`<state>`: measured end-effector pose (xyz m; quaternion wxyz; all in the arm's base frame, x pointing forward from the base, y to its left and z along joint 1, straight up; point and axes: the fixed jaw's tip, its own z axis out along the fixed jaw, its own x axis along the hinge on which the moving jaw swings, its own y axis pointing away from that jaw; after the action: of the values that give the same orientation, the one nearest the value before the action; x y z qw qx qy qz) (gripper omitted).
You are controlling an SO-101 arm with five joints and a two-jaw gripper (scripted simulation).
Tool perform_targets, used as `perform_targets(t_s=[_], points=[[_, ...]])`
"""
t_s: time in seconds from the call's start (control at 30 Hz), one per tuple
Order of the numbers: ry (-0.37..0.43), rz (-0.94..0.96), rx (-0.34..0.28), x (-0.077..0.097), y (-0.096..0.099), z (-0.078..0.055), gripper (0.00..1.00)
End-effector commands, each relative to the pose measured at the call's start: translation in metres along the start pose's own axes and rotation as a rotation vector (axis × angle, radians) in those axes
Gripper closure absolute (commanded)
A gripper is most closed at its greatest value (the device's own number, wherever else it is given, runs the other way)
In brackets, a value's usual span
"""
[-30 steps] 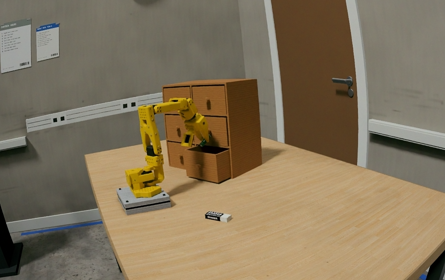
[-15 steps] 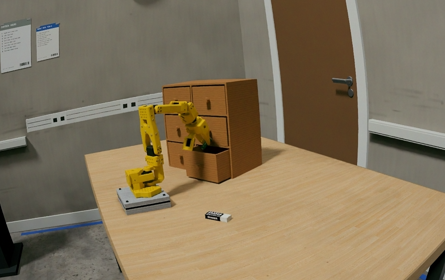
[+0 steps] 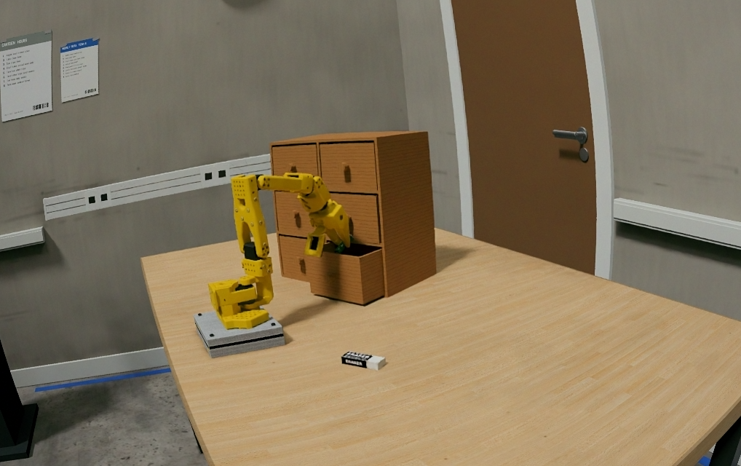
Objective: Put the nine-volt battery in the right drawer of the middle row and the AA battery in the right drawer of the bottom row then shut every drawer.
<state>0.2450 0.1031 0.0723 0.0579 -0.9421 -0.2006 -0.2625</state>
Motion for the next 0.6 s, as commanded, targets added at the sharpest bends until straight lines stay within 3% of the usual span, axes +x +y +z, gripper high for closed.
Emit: perform_targets(t_s=[0.0,0.57], points=[[-0.02,-0.006,0.001,-0.0048,-0.0002,0.0038,1.0],[-0.02,-0.006,0.001,-0.0083,-0.0002,0.0084,1.0]])
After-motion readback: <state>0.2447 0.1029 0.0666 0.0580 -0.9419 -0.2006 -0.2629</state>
